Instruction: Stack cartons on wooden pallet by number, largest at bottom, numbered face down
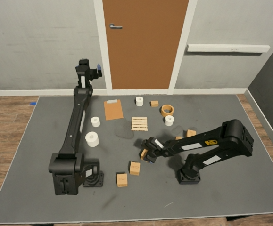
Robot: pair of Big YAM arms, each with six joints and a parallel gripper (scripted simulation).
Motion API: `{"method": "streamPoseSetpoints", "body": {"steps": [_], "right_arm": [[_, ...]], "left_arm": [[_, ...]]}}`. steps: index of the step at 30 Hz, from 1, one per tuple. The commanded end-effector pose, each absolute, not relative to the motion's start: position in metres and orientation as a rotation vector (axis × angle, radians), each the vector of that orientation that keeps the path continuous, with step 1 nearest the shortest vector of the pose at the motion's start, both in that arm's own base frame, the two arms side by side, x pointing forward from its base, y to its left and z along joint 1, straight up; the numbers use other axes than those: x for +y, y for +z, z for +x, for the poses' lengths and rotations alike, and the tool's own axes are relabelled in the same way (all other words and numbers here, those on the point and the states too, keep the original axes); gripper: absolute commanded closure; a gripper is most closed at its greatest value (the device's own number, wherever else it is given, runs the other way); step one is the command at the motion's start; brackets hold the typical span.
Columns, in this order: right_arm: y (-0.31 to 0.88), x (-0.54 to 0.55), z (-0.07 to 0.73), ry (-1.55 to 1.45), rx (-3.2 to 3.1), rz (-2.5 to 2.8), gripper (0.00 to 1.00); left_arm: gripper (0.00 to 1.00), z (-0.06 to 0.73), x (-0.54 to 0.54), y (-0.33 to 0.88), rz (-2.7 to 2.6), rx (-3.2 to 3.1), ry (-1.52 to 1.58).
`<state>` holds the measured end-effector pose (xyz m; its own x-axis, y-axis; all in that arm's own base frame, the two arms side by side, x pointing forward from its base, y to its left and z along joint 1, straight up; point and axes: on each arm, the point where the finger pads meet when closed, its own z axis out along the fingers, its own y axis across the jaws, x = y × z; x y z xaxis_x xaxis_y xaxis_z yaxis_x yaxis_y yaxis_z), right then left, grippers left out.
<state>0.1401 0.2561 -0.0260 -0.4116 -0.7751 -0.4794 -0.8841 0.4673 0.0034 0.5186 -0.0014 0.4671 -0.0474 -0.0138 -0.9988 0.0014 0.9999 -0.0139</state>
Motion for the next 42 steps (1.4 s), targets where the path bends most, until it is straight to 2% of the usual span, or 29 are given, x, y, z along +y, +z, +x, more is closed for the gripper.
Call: {"method": "streamPoseSetpoints", "body": {"steps": [1,8,9,10,12,13,14,32,33,34,42], "right_arm": [[-0.031,0.255,0.140,0.367,2.311,-1.374,0.45],[-0.027,0.258,0.142,0.373,2.301,-1.368,0.45],[-0.027,0.258,0.142,0.373,2.301,-1.368,0.34],[-0.024,0.261,0.143,0.374,2.298,-1.369,0.29],[-0.024,0.261,0.143,0.374,2.298,-1.369,0.29],[-0.029,0.251,0.138,0.369,2.320,-1.362,0.18],[-0.028,0.250,0.138,0.371,2.316,-1.360,0.16],[-0.012,0.242,0.133,0.364,2.314,-1.367,0.16],[-0.013,0.240,0.132,0.358,2.312,-1.377,0.05],[-0.015,0.235,0.130,0.353,2.320,-1.380,0.00],[0.058,0.240,0.135,0.390,2.264,-1.342,0.00]], "left_arm": [[0.00,0.518,0.000,0.498,0.000,1.560,0.000],[0.00,0.518,0.000,0.498,0.000,1.560,0.000],[0.00,0.518,0.000,0.498,0.000,1.560,0.000],[0.00,0.518,0.000,0.498,0.000,1.560,0.000],[0.00,0.518,0.000,0.498,0.000,1.560,0.000],[0.00,0.518,0.000,0.498,0.000,1.560,0.000],[0.00,0.518,0.000,0.498,0.000,1.560,0.000],[0.00,0.518,0.000,0.498,0.000,1.560,0.000],[0.00,0.518,0.000,0.498,0.000,1.560,0.000],[0.00,0.518,0.000,0.498,0.000,1.560,0.000],[0.00,0.518,0.000,0.498,0.000,1.560,0.000]]}}
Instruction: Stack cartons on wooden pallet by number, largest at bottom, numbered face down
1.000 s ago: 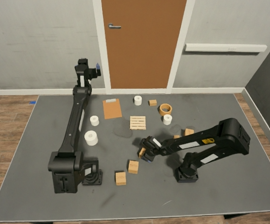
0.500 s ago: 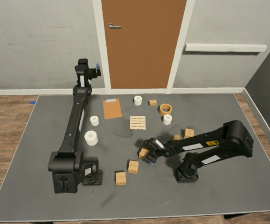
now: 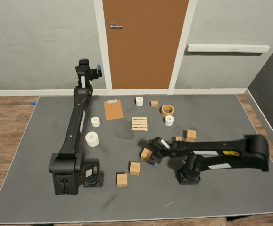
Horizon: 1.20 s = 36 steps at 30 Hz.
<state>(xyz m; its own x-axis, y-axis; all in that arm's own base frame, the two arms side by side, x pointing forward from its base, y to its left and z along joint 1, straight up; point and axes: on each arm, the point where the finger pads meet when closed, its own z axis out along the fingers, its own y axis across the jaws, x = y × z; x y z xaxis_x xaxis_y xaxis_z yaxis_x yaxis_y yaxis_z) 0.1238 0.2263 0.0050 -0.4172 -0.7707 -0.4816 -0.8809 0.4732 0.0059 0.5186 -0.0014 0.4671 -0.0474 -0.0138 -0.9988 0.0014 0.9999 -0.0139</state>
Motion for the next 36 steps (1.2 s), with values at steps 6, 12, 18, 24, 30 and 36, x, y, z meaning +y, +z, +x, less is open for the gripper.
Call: {"method": "streamPoseSetpoints", "body": {"steps": [6,12,18,24,30,36], "right_arm": [[0.060,0.227,0.128,0.381,2.281,-1.357,0.00],[0.049,0.222,0.124,0.366,2.301,-1.378,0.00],[0.036,0.227,0.122,0.371,2.276,-1.390,0.17],[0.036,0.230,0.125,0.372,2.271,-1.382,0.17],[0.029,0.225,0.122,0.366,2.277,-1.387,0.17],[0.029,0.225,0.122,0.365,2.278,-1.388,0.17]], "left_arm": [[0.00,0.518,0.000,0.498,0.000,1.560,0.000],[0.00,0.518,0.000,0.498,0.000,1.560,0.000],[0.00,0.488,-0.033,0.496,0.093,1.608,-0.030],[0.00,0.421,-0.087,0.463,0.267,1.720,-0.125],[0.00,0.270,-0.151,0.415,0.635,1.826,-0.337],[0.00,0.162,-0.158,0.365,0.915,1.859,-0.493]]}}
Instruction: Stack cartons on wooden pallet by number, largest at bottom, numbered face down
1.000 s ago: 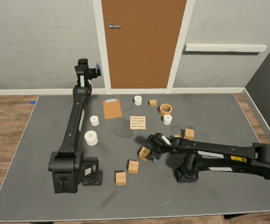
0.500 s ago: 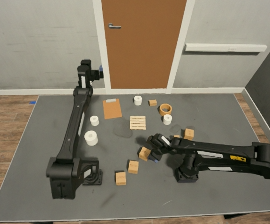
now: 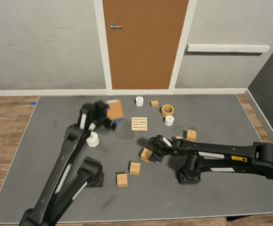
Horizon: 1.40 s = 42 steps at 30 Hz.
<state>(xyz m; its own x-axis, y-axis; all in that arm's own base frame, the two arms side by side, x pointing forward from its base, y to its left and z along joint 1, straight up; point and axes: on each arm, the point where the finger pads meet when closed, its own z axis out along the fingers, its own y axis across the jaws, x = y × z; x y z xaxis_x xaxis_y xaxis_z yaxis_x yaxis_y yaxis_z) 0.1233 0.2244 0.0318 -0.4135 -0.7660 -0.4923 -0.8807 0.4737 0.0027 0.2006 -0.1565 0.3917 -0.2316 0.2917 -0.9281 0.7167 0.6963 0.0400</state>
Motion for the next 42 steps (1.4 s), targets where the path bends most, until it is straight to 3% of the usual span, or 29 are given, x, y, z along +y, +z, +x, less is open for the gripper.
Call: {"method": "streamPoseSetpoints", "body": {"steps": [1,13,42], "right_arm": [[0.029,0.225,0.122,0.365,2.278,-1.388,0.17],[0.029,0.225,0.122,0.365,2.279,-1.388,0.17],[0.004,0.237,0.128,0.364,2.289,-1.384,0.17]], "left_arm": [[0.00,0.162,-0.158,0.365,0.915,1.859,-0.493],[0.00,0.060,-0.134,0.317,1.196,1.836,-0.668],[0.00,0.061,-0.135,0.317,1.190,1.835,-0.672]]}}
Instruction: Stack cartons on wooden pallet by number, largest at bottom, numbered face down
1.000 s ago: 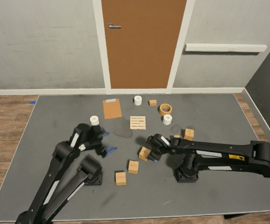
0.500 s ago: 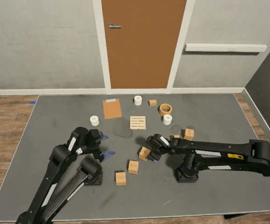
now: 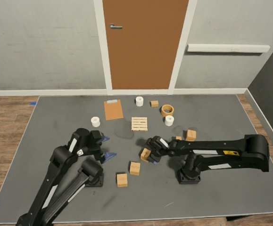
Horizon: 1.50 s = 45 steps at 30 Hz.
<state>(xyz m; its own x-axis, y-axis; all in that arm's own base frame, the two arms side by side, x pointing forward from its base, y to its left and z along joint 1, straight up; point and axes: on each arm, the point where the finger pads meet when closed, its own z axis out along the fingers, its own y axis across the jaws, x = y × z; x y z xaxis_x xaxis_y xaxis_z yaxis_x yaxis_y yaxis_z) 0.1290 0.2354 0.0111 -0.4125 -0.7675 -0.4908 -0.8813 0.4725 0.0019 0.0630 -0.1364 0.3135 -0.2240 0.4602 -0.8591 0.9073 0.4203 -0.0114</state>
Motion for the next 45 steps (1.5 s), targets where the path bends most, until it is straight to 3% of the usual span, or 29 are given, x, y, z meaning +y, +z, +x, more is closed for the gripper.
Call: {"method": "streamPoseSetpoints", "body": {"steps": [1,41,42,45], "right_arm": [[0.005,0.240,0.129,0.367,2.285,-1.381,0.17],[-0.019,0.274,0.147,0.388,2.259,-1.361,0.17],[-0.019,0.274,0.147,0.388,2.259,-1.361,0.25],[-0.019,0.274,0.147,0.388,2.259,-1.361,0.25]], "left_arm": [[0.00,0.061,-0.135,0.317,1.190,1.835,-0.672],[0.00,0.061,-0.135,0.317,1.190,1.835,-0.672],[0.00,0.061,-0.135,0.317,1.190,1.835,-0.672],[0.00,0.061,-0.135,0.317,1.190,1.835,-0.672]]}}
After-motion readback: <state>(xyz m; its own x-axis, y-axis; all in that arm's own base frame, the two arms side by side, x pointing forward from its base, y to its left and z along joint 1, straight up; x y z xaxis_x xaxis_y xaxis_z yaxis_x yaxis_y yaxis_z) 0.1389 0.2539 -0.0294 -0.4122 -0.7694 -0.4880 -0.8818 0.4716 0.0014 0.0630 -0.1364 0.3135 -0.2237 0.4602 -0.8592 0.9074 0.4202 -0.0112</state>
